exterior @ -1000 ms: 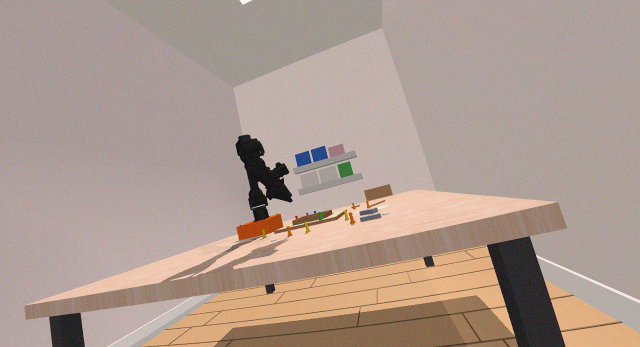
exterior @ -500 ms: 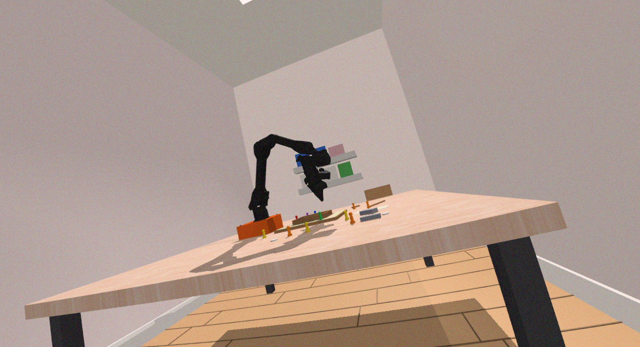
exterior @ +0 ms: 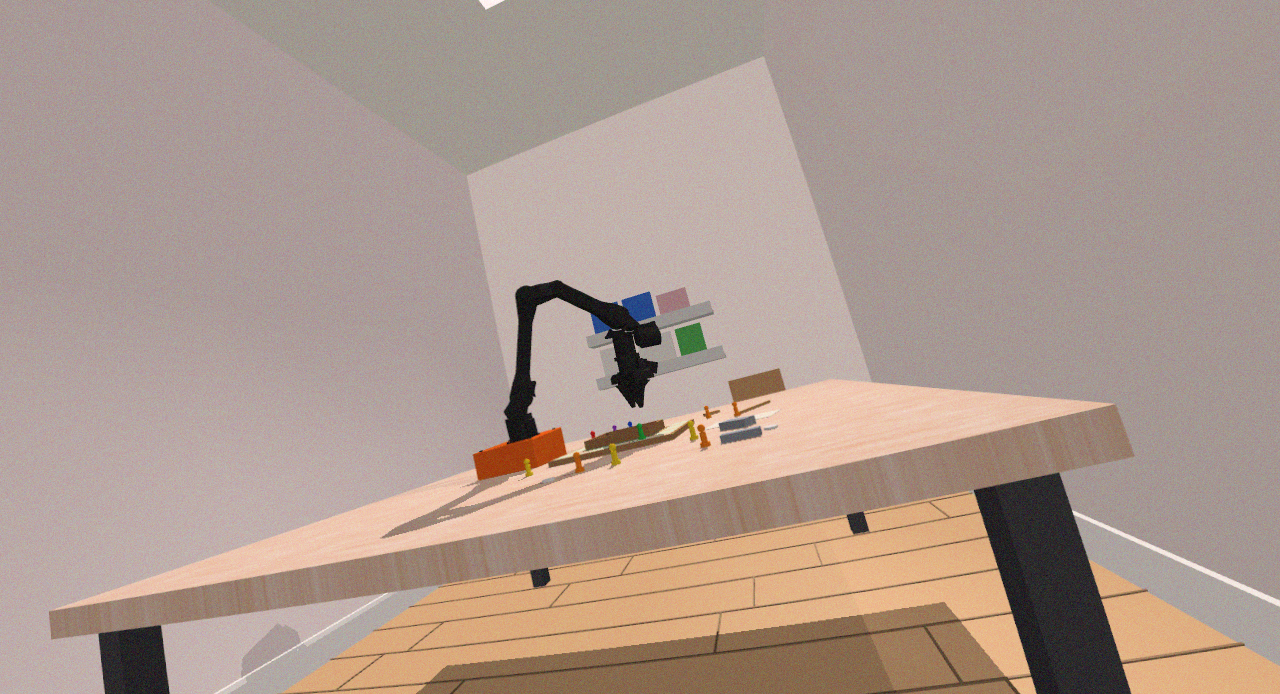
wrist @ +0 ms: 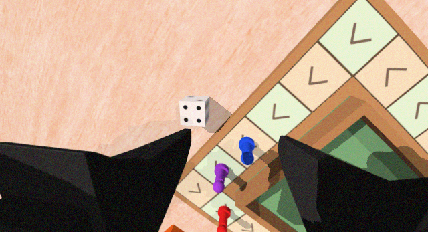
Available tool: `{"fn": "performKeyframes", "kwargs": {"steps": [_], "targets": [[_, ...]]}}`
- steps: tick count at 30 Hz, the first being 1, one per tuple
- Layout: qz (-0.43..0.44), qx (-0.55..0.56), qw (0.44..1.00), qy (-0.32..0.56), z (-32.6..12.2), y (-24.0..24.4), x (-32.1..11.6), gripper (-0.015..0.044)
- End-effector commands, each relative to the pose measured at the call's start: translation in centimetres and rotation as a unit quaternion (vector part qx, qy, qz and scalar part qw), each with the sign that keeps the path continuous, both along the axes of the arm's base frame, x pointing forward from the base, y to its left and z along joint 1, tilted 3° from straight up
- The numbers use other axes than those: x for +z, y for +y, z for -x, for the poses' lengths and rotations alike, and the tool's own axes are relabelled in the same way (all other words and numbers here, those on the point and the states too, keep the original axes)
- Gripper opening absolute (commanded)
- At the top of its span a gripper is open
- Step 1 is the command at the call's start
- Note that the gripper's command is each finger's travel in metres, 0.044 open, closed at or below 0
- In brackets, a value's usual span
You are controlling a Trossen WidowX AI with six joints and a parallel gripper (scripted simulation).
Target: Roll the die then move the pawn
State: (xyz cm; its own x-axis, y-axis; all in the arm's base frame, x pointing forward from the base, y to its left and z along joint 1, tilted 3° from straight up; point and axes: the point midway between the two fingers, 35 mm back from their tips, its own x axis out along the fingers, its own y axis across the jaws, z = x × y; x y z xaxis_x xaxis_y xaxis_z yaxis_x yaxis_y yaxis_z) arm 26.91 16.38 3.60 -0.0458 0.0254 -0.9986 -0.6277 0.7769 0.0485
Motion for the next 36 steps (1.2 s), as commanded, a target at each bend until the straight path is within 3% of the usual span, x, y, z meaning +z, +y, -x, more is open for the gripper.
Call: {"fn": "performKeyframes", "kwargs": {"steps": [1,36], "targets": [[0.024,0.014,0.999,-0.020,2.8,2.6,-0.4,0.0275],[0.028,0.017,0.999,-0.025,3.2,3.0,-6.0,0.0275]]}}
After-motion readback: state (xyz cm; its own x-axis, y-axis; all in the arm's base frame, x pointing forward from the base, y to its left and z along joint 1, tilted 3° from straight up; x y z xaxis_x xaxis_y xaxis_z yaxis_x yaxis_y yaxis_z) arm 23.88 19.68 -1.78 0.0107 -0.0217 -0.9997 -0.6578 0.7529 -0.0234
